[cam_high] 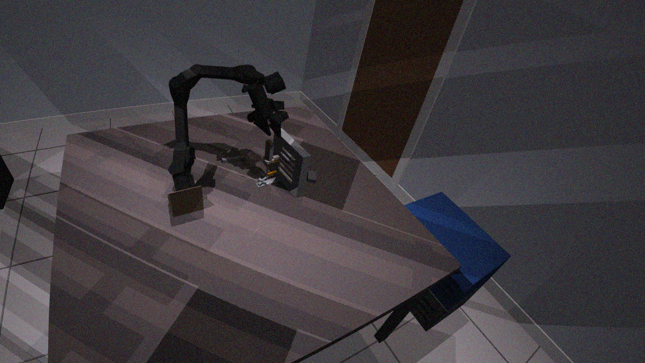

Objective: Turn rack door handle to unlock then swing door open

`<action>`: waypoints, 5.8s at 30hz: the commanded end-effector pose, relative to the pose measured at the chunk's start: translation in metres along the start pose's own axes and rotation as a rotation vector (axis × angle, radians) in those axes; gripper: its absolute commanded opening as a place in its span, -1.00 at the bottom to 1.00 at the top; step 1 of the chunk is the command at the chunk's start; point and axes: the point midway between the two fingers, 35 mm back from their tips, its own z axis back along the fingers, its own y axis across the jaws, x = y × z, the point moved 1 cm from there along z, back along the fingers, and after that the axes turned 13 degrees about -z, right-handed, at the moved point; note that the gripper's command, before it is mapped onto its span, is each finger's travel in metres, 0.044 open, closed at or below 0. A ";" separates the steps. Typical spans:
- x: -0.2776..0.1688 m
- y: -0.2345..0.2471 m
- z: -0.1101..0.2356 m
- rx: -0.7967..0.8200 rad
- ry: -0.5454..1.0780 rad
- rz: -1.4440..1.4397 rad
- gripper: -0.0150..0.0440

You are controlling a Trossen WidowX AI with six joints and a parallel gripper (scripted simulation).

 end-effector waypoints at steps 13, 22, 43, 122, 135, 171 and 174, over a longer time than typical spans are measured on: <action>-0.009 -0.013 0.003 0.283 0.217 -0.163 0.49; -0.009 -0.014 0.001 0.311 0.236 -0.182 0.49; -0.016 -0.003 -0.030 0.310 0.303 -0.191 0.49; -0.026 0.009 -0.060 0.516 0.042 1.370 -0.43; -0.026 0.009 -0.060 0.538 -0.042 1.681 -0.43; -0.026 0.009 -0.060 0.477 0.138 0.980 0.49; -0.026 0.009 -0.060 0.460 0.171 0.835 0.49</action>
